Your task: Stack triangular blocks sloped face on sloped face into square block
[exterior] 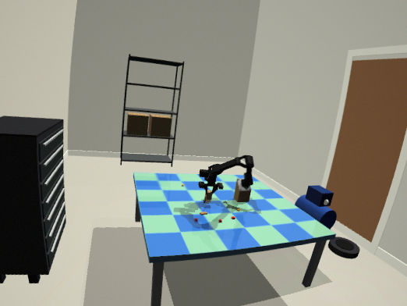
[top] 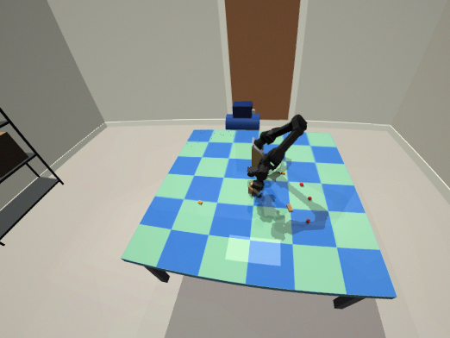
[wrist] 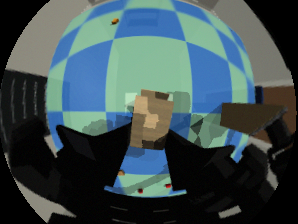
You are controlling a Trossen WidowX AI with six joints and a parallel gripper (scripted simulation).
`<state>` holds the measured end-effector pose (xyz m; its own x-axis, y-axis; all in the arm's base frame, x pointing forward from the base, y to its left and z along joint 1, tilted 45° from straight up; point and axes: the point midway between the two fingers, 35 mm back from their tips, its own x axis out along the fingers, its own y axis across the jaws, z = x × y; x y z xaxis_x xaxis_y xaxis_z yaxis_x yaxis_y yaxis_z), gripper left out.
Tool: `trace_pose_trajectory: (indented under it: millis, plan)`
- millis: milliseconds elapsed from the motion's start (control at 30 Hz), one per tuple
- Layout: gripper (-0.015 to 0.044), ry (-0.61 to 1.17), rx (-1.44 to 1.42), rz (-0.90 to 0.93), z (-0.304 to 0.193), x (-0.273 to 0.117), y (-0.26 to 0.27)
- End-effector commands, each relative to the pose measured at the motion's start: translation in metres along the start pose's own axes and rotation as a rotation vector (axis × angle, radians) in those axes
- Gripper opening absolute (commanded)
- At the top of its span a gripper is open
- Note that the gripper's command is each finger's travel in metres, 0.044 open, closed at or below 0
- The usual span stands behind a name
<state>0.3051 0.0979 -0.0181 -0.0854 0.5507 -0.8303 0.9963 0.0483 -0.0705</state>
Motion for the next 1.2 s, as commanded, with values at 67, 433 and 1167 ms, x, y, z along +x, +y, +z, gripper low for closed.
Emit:
trace_pose_trajectory:
  millis: [67, 433, 1167]
  plan:
    - [0.0000, 0.004, 0.007, -0.001, 0.000, 0.001, -0.001]
    - [0.0000, 0.006, 0.010, 0.000, 0.000, 0.002, -0.001]
    - [0.0000, 0.006, 0.010, 0.000, 0.003, 0.015, -0.001]
